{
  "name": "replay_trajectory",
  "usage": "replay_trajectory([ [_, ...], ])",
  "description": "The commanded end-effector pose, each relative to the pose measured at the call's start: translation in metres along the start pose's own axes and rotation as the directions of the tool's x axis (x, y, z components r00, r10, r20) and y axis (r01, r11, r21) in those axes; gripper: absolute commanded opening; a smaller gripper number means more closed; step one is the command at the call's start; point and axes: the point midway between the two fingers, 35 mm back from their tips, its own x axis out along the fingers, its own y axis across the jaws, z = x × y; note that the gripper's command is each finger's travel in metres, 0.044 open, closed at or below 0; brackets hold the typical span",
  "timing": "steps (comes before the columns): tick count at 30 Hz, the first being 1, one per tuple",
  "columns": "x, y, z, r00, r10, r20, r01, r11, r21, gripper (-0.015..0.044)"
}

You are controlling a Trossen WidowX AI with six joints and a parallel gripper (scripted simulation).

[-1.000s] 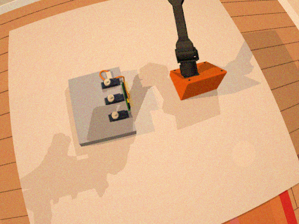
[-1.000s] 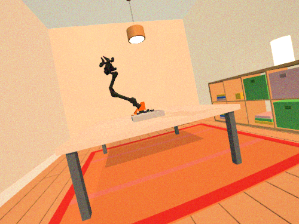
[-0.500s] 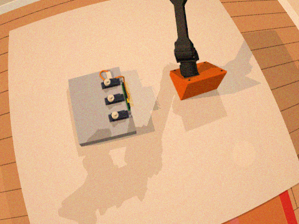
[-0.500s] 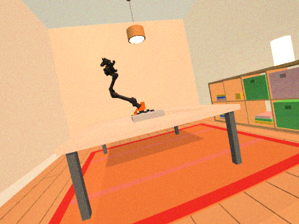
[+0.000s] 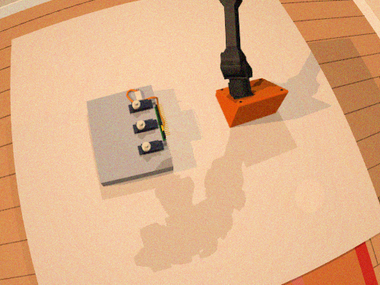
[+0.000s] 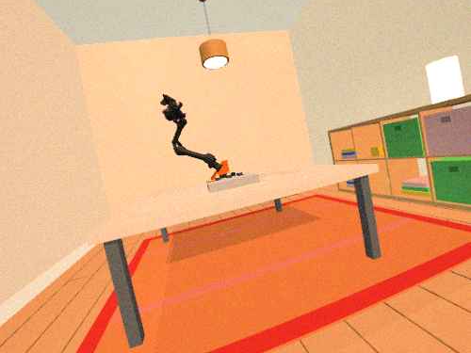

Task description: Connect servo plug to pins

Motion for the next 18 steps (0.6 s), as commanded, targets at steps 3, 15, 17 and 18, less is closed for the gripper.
replay_trajectory([
  [3,-0.004,-0.016,0.011,1.000,-0.030,-0.005,0.029,0.990,-0.136,0.0115],
  [15,-0.010,-0.049,0.034,0.995,-0.101,0.003,0.094,0.920,-0.381,0.0115],
  [17,-0.012,-0.055,0.038,0.993,-0.114,0.005,0.105,0.902,-0.419,0.0115],
  [18,-0.013,-0.057,0.041,0.993,-0.120,0.006,0.111,0.892,-0.437,0.0115],
])
